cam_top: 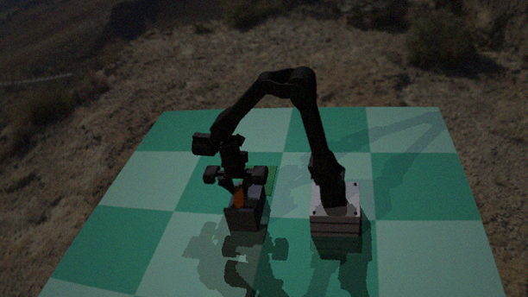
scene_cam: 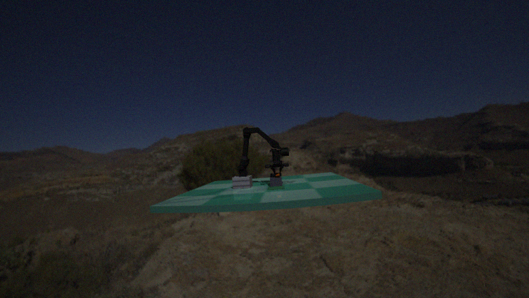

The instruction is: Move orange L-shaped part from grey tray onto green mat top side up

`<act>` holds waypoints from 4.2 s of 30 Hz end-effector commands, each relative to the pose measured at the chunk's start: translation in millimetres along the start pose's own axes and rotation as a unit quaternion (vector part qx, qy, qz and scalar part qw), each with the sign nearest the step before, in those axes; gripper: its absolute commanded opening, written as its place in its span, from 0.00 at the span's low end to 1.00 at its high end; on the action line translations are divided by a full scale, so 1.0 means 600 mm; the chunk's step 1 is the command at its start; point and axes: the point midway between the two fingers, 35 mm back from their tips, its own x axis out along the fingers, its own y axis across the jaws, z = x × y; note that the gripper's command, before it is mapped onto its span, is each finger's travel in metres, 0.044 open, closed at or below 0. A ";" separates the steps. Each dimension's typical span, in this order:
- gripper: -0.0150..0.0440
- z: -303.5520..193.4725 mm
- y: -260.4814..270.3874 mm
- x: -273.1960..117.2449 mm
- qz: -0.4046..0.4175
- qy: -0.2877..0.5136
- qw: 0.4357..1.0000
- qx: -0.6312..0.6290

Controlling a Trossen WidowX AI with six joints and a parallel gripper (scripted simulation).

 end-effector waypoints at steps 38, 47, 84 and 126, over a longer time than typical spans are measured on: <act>0.25 -0.001 0.000 -0.100 -0.001 0.001 1.000 0.002; 0.25 -0.001 0.000 -0.123 -0.001 0.001 1.000 0.002; 0.25 0.115 -0.012 -0.143 -0.002 -0.002 1.000 0.002; 0.25 0.278 -0.026 -0.107 -0.002 -0.006 1.000 0.002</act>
